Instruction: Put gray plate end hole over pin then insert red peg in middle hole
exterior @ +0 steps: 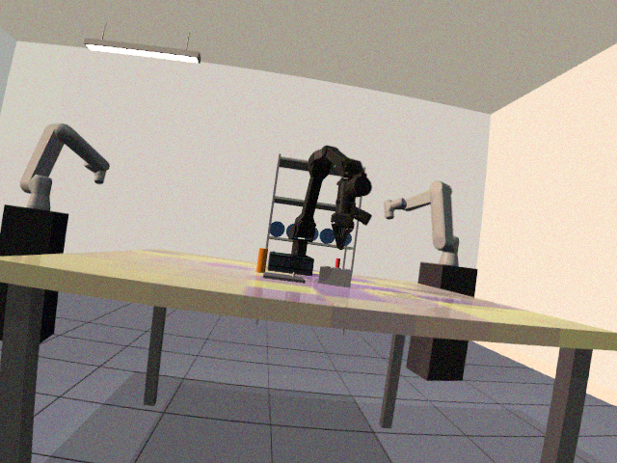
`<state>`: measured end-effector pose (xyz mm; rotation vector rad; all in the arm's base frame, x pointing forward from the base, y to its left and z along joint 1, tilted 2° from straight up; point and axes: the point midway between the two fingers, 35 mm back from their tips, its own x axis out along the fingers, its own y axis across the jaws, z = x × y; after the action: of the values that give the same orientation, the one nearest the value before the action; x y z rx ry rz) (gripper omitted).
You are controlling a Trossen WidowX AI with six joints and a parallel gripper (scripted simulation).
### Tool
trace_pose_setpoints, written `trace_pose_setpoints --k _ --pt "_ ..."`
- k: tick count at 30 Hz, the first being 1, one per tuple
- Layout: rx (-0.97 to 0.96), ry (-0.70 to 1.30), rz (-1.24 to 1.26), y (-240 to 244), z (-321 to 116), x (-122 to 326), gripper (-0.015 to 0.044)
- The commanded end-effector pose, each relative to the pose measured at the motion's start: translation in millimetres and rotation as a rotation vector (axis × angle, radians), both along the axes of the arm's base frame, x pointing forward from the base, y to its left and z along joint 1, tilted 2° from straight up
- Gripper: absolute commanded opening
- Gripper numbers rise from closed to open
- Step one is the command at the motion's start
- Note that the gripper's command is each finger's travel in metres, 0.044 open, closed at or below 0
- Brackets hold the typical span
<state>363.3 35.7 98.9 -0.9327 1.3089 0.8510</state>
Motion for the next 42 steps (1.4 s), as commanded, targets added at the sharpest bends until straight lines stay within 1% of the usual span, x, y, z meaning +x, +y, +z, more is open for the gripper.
trace_pose_setpoints --k 1,42 --pt "-0.003 0.016 0.005 -4 -25 0 0.044" --pt "-0.003 0.016 0.005 -4 -90 5 0.044"
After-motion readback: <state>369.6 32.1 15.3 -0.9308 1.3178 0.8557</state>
